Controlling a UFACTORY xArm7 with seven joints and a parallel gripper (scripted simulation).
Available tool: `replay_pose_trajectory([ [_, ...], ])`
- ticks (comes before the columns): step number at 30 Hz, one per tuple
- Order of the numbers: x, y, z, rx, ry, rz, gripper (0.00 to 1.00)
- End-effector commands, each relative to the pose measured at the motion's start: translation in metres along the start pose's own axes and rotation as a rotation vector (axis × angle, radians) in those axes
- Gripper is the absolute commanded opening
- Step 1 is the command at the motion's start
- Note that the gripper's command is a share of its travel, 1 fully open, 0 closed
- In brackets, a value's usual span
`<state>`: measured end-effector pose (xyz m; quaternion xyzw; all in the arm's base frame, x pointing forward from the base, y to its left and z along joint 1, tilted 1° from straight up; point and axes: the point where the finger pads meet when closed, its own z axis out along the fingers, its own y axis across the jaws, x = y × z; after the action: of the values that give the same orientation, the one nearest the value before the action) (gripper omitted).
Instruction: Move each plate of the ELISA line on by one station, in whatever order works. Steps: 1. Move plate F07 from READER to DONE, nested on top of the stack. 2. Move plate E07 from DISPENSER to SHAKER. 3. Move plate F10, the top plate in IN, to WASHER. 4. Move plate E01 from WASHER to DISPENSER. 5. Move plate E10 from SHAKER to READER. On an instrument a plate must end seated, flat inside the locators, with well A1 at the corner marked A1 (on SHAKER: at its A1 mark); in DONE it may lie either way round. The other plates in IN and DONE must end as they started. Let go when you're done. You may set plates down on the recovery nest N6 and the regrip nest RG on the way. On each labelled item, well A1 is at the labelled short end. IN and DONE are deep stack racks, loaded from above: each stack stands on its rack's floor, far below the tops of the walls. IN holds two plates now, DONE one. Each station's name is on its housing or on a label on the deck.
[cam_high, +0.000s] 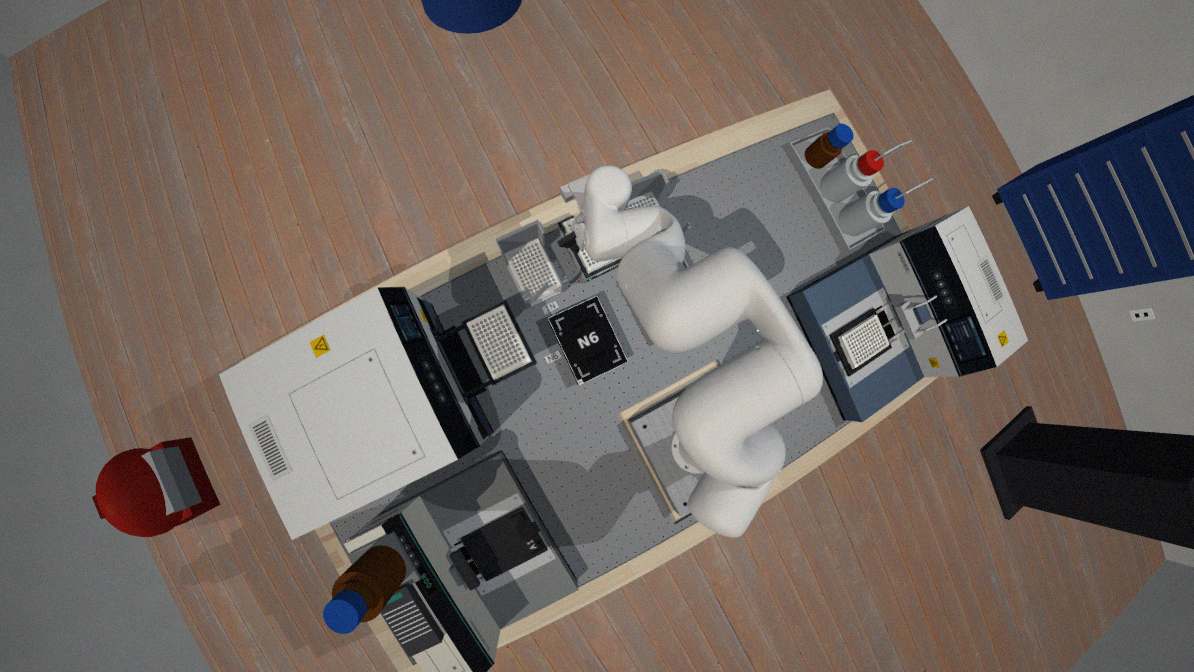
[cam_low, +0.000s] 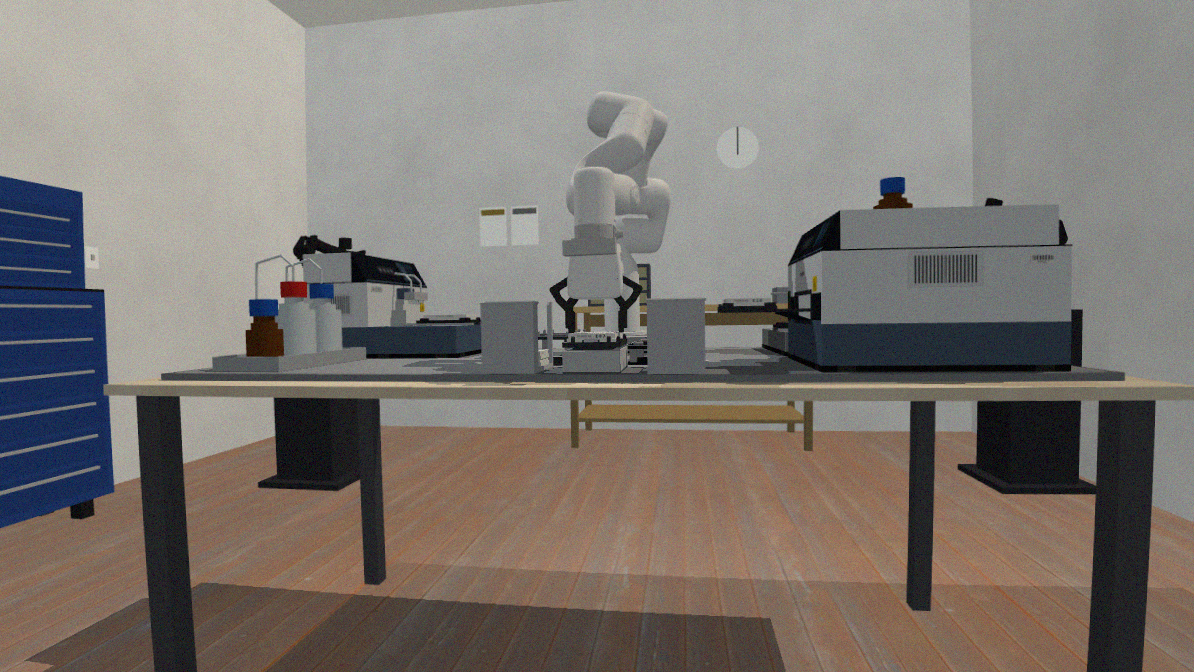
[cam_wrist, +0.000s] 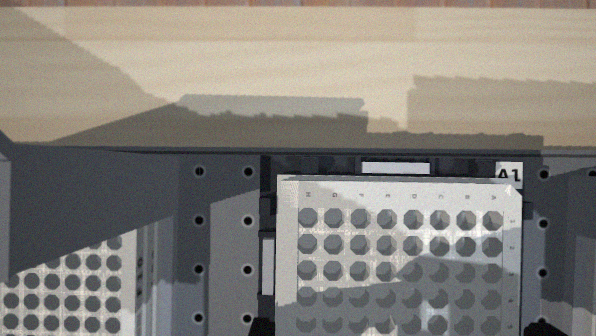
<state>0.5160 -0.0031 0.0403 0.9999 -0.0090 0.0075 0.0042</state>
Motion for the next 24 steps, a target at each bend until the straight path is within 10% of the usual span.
replay_pose_trajectory([
  [1, 0.002, 0.0, -0.006, 0.0, 0.005, 0.0, 1.0],
  [24, 0.002, 0.0, -0.031, 0.0, 0.005, 0.0, 1.0],
])
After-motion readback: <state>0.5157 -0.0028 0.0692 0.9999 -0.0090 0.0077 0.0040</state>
